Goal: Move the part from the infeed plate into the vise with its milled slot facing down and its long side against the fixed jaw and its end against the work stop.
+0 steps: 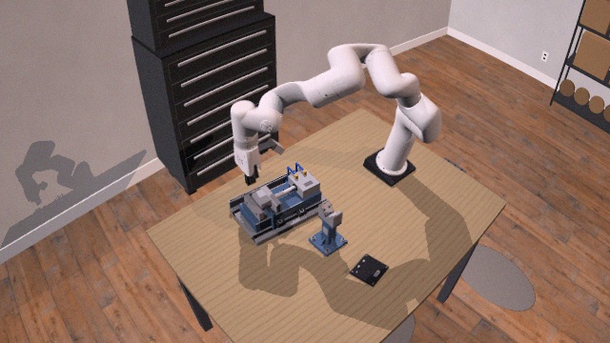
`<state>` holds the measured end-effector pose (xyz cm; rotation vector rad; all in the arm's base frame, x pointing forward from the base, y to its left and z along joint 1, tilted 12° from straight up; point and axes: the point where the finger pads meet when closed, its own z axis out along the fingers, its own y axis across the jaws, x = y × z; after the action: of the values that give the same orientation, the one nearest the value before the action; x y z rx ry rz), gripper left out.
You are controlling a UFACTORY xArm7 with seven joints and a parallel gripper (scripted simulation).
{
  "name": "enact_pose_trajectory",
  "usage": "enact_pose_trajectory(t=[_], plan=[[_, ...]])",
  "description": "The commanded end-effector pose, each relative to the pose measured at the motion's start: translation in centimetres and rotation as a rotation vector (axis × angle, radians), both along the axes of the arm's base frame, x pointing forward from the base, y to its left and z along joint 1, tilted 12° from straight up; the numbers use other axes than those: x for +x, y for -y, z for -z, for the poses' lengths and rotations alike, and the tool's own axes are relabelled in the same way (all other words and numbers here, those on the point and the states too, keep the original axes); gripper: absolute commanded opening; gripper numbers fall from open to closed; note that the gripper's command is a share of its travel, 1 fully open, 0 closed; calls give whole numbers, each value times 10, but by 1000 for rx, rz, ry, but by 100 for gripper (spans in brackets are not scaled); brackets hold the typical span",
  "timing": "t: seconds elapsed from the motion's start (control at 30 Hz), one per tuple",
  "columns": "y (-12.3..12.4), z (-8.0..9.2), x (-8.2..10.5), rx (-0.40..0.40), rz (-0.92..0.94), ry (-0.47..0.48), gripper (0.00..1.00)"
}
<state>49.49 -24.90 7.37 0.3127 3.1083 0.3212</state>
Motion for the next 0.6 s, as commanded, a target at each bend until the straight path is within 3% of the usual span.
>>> enact_pose_trajectory(t=[0.0,0.57], plan=[[3,-10,1,-2,1,3,0],[9,-41,0,-2,1,3,0]])
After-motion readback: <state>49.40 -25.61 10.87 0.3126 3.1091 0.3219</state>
